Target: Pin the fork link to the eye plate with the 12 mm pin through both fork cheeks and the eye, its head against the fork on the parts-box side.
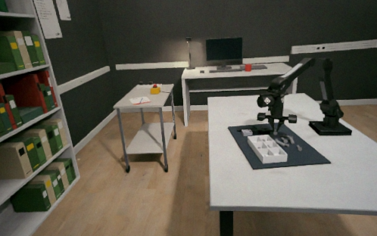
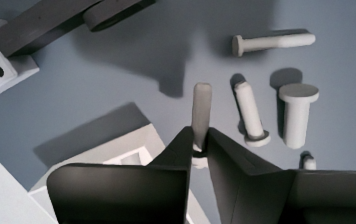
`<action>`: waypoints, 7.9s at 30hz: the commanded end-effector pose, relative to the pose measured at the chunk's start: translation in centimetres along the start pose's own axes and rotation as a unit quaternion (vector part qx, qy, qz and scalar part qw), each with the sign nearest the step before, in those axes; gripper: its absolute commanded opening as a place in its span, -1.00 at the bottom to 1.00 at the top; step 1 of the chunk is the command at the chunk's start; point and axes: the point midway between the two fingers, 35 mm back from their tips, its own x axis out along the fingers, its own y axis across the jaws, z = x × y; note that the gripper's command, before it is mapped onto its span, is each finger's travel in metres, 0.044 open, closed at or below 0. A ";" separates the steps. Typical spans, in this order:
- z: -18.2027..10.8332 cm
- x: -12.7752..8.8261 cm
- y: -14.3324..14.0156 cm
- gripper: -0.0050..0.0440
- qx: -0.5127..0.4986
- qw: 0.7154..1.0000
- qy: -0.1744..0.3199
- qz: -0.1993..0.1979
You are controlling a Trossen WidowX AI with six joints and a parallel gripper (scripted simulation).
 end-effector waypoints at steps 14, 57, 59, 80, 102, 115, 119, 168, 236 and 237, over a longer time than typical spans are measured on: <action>1.2 -1.2 -0.5 -1.00 0.000 1.000 0.010 0.012; 8.3 0.5 -4.7 -1.00 0.000 1.000 0.001 0.001; 8.3 0.7 -4.7 -1.00 0.000 1.000 0.001 0.001; 8.3 3.0 -4.7 -1.00 0.000 1.000 0.001 0.001; 8.3 3.8 -4.6 -1.00 0.000 1.000 0.002 0.002; 8.3 3.8 -4.6 -1.00 0.000 1.000 0.002 0.002; 8.3 3.8 -4.6 -1.00 0.000 1.000 0.002 0.002; 8.3 3.8 -4.6 -0.39 0.000 1.000 0.001 0.002; 8.0 -0.9 -4.4 -0.39 0.000 1.000 0.009 0.012; 8.0 -0.9 -4.4 -0.39 0.000 1.000 0.009 0.012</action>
